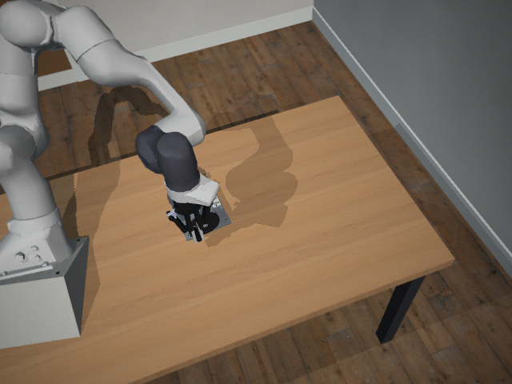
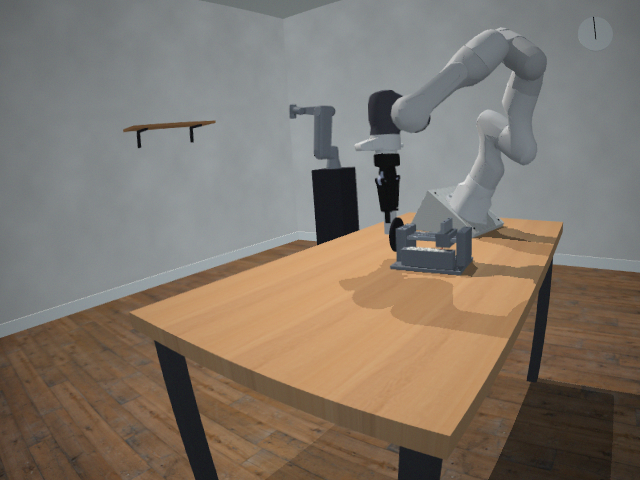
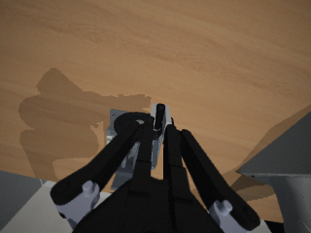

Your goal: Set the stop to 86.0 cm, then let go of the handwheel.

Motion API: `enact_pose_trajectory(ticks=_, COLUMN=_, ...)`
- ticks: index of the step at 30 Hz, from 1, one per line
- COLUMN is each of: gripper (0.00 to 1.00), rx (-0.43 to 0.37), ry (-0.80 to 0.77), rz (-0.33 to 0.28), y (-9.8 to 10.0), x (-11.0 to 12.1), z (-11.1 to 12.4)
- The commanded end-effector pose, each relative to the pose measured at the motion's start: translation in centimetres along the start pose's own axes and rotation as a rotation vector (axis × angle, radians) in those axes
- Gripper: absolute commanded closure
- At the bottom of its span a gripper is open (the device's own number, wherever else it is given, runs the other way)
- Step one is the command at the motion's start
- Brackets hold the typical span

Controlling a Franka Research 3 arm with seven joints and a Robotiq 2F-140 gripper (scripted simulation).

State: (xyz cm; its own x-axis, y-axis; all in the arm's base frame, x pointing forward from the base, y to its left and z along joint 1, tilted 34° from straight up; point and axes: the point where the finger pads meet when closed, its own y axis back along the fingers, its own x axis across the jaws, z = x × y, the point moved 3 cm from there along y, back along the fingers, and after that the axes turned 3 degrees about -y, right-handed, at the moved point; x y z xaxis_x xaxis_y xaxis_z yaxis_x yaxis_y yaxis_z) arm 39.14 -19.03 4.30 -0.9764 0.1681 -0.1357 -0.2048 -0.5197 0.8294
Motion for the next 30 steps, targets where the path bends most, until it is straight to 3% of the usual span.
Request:
enact_pose_trajectory(ticks=1, gripper=0.96, rx=0.001, ry=0.004, rz=0.0, y=-0.37, x=0.04, z=0.03)
enact_pose_trajectory(ticks=30, gripper=0.96, rx=0.001, ry=0.004, rz=0.0, y=-1.06, x=0.13, z=0.03)
